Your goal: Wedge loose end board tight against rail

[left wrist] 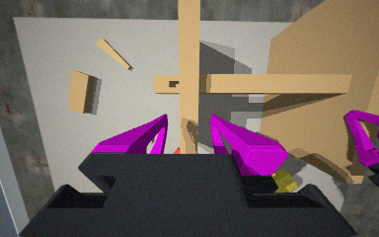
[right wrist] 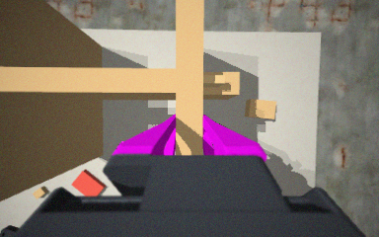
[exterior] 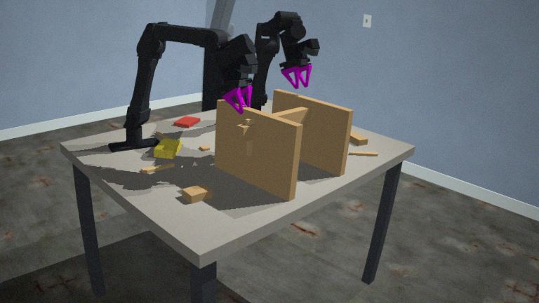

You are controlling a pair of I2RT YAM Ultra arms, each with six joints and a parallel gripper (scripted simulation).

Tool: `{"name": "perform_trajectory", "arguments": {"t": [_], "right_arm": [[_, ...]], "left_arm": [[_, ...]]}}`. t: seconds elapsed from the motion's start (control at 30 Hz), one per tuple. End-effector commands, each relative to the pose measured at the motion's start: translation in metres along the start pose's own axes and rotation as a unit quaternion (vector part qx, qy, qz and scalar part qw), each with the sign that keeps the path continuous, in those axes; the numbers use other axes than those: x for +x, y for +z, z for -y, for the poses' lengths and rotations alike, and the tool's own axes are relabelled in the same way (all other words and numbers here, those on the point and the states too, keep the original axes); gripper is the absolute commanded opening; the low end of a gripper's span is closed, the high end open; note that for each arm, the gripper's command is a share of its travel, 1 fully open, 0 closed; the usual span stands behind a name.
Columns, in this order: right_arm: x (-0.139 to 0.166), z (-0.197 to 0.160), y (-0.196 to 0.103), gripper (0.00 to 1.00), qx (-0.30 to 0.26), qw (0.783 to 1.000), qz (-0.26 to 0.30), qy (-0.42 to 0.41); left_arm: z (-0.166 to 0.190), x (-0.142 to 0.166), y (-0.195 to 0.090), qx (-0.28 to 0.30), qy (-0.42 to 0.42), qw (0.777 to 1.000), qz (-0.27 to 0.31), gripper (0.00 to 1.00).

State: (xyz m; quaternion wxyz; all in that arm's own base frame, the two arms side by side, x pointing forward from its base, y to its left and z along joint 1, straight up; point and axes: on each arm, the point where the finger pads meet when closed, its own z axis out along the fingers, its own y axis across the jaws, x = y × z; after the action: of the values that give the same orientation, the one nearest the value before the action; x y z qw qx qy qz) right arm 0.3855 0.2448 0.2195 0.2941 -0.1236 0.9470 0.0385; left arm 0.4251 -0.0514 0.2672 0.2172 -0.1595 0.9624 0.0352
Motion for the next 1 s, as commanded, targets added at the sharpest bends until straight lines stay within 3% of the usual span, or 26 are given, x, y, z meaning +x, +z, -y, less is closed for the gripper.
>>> {"name": "perform_trajectory", "arguments": {"t": [0.0,0.27,0.97], "right_arm": [[-0.01,0.004,-0.012,0.0,-0.001,1.0,0.022,0.01],[-0.01,0.004,-0.012,0.0,-0.001,1.0,0.022,0.01],[-0.01,0.004,-0.012,0.0,-0.001,1.0,0.022,0.01]], "left_arm": [[0.003,-0.003,-0.006,-0.001,0.001,1.0,0.008,0.54],[0.0,0.0,-0.01,0.006,-0.001,1.0,0.019,0.54],[0.001,0.008,0.01,0.005,0.002,1.0,0.019,0.54]]}}
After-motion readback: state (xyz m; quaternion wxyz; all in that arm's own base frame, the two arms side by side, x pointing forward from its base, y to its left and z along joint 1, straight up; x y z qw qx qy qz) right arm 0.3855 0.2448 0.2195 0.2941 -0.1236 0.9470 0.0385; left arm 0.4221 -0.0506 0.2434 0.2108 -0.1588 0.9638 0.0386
